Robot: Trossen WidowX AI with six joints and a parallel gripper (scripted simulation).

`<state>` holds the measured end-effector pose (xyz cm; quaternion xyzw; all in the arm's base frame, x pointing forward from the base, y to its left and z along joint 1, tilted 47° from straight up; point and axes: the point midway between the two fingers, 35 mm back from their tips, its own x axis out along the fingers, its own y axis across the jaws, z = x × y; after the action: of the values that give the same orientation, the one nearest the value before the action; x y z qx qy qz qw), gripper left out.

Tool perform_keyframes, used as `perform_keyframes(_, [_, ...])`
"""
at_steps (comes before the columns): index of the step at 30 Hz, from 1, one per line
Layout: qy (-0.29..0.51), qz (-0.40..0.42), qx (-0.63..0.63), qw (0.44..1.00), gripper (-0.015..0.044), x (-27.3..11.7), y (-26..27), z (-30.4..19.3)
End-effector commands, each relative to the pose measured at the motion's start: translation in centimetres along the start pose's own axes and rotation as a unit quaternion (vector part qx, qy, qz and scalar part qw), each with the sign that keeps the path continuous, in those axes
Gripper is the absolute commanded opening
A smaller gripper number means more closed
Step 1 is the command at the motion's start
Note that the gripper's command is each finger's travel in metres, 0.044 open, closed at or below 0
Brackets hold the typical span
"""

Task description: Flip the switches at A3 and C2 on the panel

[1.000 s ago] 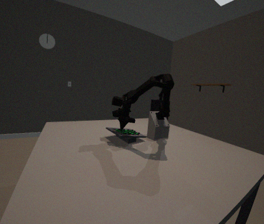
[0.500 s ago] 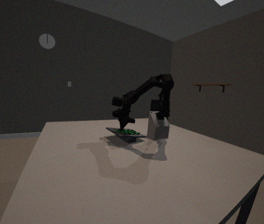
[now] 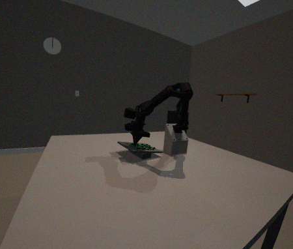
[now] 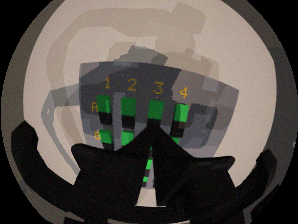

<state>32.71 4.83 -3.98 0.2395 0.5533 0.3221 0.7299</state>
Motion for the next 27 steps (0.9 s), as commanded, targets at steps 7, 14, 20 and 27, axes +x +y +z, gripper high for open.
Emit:
perform_keyframes(7, [-0.001, 0.001, 0.001, 1.000, 0.0000, 0.2, 0.0, 0.0])
perform_keyframes(14, [0.001, -0.001, -0.001, 1.000, 0.0000, -0.6, -0.1, 0.1])
perform_keyframes(20, [0.012, -0.001, 0.001, 1.000, 0.0000, -6.3, -0.1, 0.3])
perform_keyframes(27, [0.012, -0.001, 0.001, 1.000, 0.0000, -6.3, 0.0, 0.1])
